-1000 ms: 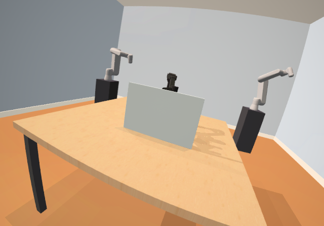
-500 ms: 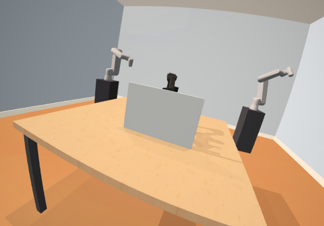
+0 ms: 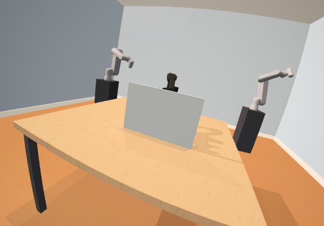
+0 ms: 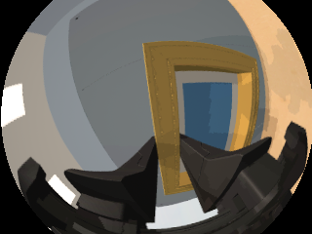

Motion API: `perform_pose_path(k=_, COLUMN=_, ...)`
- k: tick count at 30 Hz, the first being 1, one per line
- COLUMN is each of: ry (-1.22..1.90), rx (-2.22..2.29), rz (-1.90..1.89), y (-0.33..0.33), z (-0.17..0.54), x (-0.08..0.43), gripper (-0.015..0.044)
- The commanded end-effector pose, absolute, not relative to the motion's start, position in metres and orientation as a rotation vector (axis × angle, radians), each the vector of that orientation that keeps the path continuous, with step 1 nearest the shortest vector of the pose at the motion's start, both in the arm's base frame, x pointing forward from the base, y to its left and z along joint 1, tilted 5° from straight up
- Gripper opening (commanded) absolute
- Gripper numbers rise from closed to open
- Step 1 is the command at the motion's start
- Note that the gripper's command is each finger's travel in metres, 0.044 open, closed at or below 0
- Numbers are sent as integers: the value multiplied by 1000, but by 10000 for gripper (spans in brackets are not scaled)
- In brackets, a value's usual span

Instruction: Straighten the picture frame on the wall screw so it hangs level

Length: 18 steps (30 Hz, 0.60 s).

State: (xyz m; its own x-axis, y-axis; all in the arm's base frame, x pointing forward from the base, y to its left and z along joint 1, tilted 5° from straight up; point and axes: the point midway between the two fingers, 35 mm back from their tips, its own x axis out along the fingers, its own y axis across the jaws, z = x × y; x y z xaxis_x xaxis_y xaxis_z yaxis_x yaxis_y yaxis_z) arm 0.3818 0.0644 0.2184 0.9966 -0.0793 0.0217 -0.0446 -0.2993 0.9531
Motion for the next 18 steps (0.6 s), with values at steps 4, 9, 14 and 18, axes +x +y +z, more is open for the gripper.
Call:
perform_pose_path(k=4, ry=-87, rx=1804, rz=-37, y=65, z=218, x=382, gripper=0)
perform_pose_path(k=9, ry=-86, rx=1783, rz=-38, y=65, z=218, x=382, gripper=0)
perform_pose_path(k=14, ry=-85, rx=1752, rz=-39, y=65, z=217, x=382, gripper=0)
perform_pose_path(k=18, ry=-85, rx=1736, rz=-40, y=65, z=217, x=382, gripper=0)
